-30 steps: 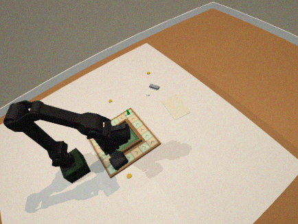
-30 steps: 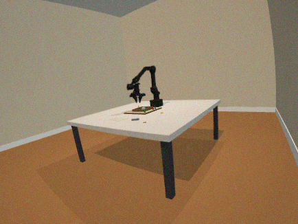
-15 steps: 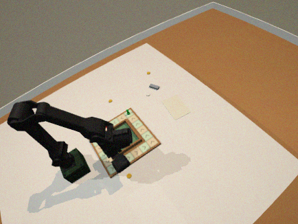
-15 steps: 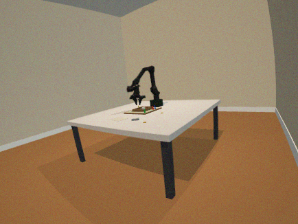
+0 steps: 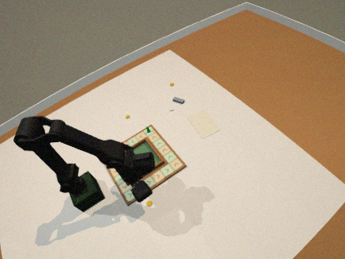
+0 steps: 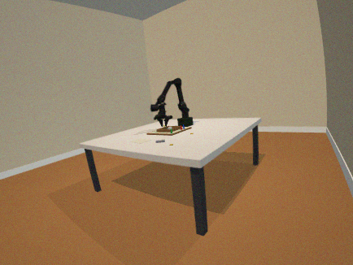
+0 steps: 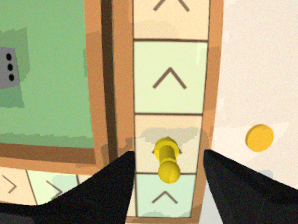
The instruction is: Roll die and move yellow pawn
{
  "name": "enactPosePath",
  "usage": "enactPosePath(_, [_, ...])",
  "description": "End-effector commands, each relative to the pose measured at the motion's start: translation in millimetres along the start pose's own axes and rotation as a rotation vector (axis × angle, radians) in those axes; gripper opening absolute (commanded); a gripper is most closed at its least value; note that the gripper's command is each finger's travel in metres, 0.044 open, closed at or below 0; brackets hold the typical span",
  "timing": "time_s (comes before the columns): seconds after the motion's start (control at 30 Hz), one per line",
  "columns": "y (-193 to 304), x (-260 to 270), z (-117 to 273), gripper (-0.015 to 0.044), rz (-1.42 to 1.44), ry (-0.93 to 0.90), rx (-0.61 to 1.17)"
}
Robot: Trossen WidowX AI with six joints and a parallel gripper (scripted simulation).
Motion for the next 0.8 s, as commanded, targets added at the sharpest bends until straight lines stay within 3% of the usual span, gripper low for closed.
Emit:
enactPosePath(0.0, [1.3, 0.1, -7.4, 0.0200, 0.004, 0.001, 0.010])
enactPosePath(0.07, [1.4, 0.1, -8.4, 0.0200, 0.004, 0.001, 0.010])
enactPosePath(0.27, [1.4, 0.1, -8.4, 0.0043, 0.004, 0.001, 0.010])
enactPosePath(0.6, [1.1, 0.0, -7.4, 0.0000, 0.004, 0.001, 0.010])
enactPosePath(0.77, [-4.8, -1.2, 19.7, 0.0000, 0.004, 0.001, 0.009])
Point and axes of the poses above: the point midway between the two fingers, 35 mm back from their tips, its own z axis back along the fingers, its own x axis across the jaws, y = z × x, the point moved 10 cm from there along z, back along the fingers, and after that the axes turned 13 degrees about -z, right-handed, at the moved point
